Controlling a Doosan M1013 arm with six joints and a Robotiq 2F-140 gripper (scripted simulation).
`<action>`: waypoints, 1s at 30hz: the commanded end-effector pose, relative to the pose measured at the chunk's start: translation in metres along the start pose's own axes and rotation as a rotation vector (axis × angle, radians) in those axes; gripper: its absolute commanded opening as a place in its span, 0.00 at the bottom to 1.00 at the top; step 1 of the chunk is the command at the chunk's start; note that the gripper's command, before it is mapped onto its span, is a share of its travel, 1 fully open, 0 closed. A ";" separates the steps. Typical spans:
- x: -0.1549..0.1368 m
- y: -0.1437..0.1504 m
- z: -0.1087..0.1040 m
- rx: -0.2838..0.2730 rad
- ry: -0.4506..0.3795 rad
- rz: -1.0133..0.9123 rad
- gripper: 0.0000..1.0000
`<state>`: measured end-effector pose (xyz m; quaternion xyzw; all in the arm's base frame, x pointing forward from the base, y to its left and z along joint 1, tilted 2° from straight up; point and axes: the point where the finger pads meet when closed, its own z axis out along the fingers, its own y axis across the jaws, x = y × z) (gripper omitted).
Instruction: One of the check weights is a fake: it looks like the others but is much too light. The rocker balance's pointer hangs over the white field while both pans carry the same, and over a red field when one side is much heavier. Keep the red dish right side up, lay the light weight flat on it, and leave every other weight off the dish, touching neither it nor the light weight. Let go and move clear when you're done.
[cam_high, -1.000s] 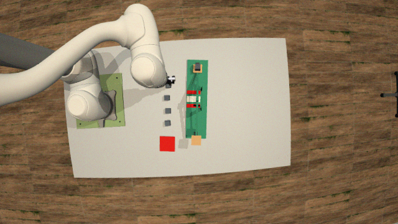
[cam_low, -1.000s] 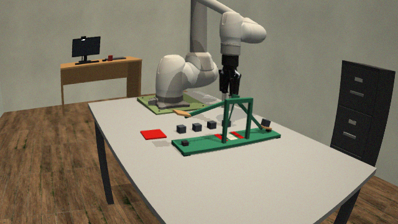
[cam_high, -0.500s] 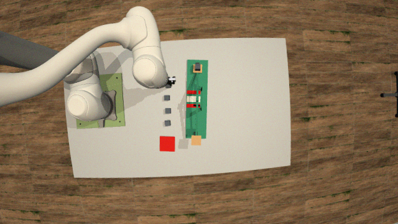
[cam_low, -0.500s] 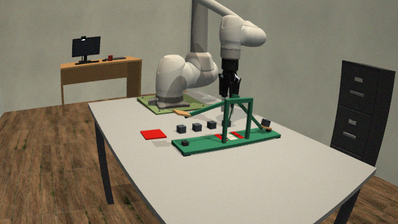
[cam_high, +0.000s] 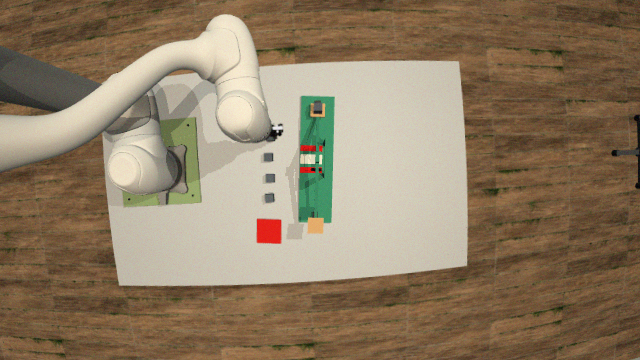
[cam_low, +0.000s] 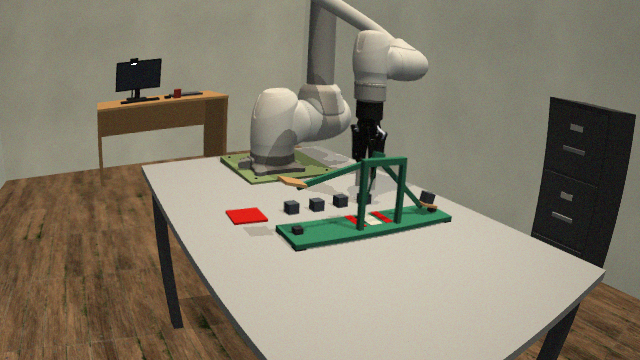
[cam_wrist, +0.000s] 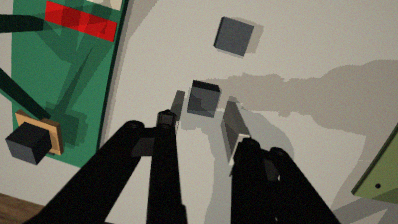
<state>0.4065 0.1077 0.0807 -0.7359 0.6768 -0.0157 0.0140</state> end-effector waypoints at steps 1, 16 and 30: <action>0.000 0.000 0.004 0.000 0.000 0.000 0.35; 0.000 0.000 0.009 0.000 0.000 0.000 0.35; 0.000 0.000 0.009 0.000 0.000 0.000 0.35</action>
